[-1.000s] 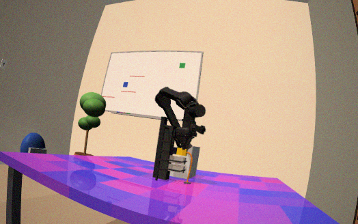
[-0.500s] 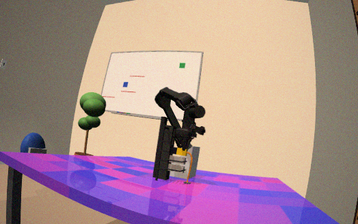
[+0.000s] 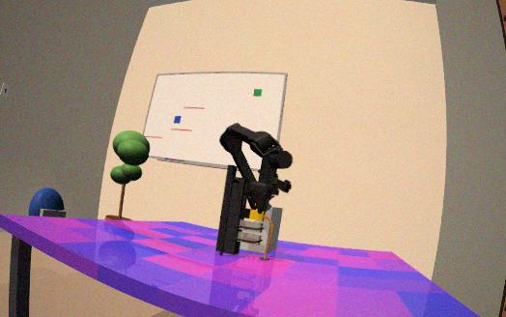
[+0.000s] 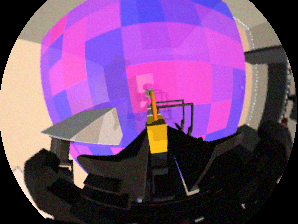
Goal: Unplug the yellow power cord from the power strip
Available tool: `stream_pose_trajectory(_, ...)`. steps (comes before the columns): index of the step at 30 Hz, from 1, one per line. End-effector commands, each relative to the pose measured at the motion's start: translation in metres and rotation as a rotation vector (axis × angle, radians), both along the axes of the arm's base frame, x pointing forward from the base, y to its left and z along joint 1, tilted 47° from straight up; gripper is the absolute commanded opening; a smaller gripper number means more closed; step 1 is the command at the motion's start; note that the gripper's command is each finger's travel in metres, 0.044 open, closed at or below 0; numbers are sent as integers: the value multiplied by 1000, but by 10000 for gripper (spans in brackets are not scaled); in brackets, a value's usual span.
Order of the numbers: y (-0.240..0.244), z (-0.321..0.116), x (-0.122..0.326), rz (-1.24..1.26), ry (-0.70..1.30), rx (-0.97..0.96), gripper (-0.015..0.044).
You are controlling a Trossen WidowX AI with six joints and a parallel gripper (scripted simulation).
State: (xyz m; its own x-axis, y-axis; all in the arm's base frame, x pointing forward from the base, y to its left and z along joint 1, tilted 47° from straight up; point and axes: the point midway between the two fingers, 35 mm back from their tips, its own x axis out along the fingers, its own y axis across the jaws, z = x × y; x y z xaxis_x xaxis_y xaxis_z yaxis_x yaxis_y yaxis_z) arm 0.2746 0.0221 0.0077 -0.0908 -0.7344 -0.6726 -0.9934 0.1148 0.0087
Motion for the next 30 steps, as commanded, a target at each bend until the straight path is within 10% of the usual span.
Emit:
stream_pose_trajectory(1,15,-10,4,1,-8,35,0)
stream_pose_trajectory(24,44,-33,6,3,-7,36,0)
stream_pose_trajectory(30,36,-30,5,3,-6,32,157)
